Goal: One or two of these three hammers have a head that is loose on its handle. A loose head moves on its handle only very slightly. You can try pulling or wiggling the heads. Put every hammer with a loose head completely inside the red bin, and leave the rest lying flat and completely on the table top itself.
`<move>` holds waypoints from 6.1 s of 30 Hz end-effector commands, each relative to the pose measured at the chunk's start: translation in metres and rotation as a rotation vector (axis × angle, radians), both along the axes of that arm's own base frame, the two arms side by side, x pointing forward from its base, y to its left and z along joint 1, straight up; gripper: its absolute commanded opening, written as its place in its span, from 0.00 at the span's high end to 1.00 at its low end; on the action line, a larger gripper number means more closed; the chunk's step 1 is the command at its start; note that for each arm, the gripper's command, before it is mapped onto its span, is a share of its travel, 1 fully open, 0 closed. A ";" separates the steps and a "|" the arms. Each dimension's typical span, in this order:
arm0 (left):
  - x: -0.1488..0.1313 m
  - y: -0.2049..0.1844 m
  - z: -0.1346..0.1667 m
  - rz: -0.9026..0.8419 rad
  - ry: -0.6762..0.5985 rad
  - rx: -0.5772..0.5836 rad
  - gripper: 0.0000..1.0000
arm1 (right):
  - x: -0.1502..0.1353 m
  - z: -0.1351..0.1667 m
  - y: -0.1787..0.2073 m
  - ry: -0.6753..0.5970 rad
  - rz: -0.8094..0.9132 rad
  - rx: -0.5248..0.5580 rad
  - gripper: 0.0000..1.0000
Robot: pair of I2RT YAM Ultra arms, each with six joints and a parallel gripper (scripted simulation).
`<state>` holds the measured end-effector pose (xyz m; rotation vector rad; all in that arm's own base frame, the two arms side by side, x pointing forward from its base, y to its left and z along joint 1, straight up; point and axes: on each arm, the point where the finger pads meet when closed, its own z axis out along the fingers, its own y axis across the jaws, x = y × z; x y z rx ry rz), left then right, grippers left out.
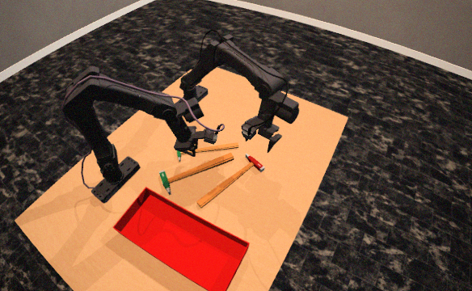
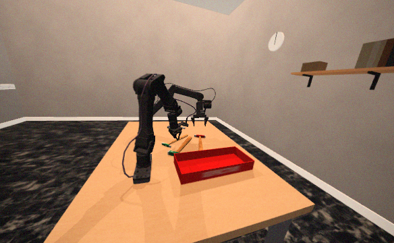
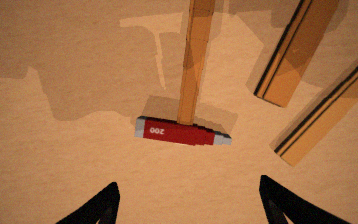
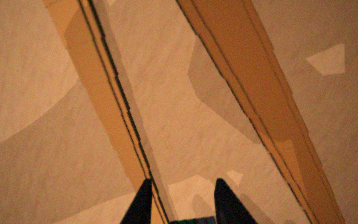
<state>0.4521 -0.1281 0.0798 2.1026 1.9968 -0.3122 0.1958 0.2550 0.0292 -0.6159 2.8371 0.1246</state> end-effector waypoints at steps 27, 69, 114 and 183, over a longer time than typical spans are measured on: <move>-0.196 -0.056 0.249 0.664 -0.502 -0.376 0.00 | -0.037 -0.011 0.013 -0.029 0.313 -0.016 0.64; -0.309 0.037 0.143 1.071 -0.334 -0.768 0.00 | -0.037 -0.021 0.014 -0.029 0.317 -0.020 0.64; -0.336 0.004 0.142 0.835 -0.230 -0.787 0.00 | -0.031 -0.038 0.019 -0.027 0.312 -0.018 0.64; -0.326 -0.087 0.186 0.680 -0.166 -0.918 0.00 | -0.001 0.055 -0.109 -0.012 0.443 -0.018 0.93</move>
